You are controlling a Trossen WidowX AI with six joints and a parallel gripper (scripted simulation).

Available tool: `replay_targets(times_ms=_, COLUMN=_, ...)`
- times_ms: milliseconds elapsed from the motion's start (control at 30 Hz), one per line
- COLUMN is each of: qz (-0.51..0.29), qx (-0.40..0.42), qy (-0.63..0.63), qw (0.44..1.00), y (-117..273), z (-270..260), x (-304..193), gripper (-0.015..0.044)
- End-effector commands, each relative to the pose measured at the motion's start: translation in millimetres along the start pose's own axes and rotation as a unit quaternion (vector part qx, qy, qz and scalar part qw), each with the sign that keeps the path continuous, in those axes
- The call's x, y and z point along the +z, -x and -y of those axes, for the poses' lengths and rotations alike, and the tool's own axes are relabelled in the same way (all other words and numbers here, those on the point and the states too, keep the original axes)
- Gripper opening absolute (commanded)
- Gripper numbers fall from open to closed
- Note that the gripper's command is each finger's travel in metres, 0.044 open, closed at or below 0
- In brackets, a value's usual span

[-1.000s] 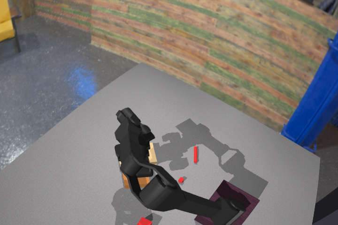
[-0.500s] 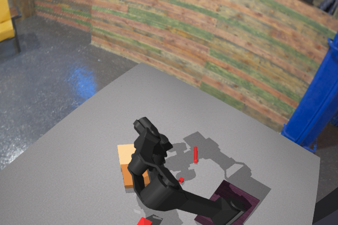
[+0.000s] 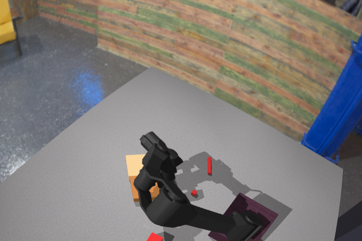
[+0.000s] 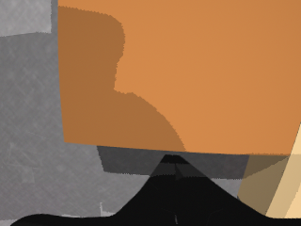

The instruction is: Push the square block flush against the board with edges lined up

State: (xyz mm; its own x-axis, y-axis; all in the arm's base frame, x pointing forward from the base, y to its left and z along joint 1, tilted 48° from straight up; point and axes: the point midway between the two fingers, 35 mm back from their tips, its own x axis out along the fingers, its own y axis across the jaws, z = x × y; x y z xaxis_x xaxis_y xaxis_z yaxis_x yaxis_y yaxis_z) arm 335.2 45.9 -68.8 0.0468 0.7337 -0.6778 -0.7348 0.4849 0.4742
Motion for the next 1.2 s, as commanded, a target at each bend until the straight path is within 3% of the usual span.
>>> replay_targets(times_ms=0, qz=0.003, qx=-0.001, qy=-0.001, qw=1.000, y=1, z=1, x=8, gripper=0.0000)
replay_targets(times_ms=367, qz=0.003, qx=-0.001, qy=-0.001, qw=1.000, y=1, z=1, x=20, gripper=0.0000)
replay_targets(times_ms=1167, qz=0.002, qx=-0.001, qy=-0.002, qw=1.000, y=1, z=2, x=-18, gripper=0.0000)
